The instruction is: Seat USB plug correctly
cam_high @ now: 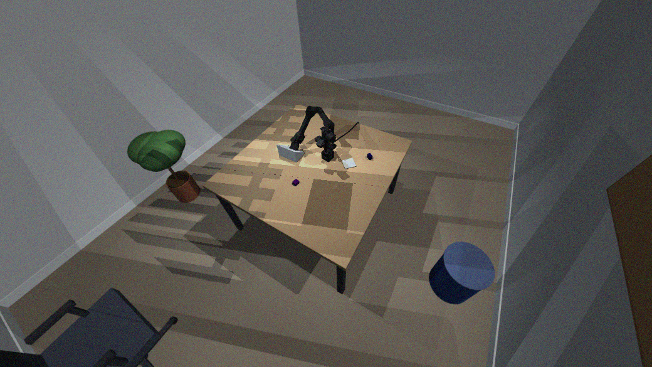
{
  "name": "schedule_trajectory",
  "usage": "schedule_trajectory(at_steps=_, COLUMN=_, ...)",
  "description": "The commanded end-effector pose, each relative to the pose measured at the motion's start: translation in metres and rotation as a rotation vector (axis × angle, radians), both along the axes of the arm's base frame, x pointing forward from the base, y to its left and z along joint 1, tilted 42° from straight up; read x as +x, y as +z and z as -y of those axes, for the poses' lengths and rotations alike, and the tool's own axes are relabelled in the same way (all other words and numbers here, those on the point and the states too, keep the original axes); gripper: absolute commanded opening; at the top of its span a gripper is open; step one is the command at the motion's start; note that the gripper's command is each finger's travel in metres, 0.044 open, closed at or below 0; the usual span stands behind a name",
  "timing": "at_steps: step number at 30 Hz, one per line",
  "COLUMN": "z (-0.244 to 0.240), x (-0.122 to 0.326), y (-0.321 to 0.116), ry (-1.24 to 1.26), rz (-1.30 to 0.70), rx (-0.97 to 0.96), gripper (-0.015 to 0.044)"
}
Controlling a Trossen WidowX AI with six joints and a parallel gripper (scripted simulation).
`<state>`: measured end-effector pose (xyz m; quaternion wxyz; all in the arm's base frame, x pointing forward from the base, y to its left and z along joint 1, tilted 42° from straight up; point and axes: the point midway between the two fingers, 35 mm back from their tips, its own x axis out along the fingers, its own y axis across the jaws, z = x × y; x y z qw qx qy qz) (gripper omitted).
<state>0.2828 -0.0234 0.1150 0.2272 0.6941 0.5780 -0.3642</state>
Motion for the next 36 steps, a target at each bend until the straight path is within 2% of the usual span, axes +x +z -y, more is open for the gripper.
schedule_trajectory(at_steps=1, z=-0.0027, x=0.0002, y=-0.0007, ry=0.003, rz=0.000, rx=0.005, gripper=0.0000)
schedule_trajectory(at_steps=18, z=-0.0027, x=0.0002, y=-0.0007, ry=0.003, rz=0.000, rx=0.005, gripper=0.0000)
schedule_trajectory(at_steps=22, z=-0.0001, x=0.0000, y=-0.0001, ry=0.000, rz=0.000, rx=0.000, gripper=0.0095)
schedule_trajectory(at_steps=36, z=-0.0001, x=0.0000, y=-0.0001, ry=0.000, rz=0.000, rx=0.000, gripper=0.0095)
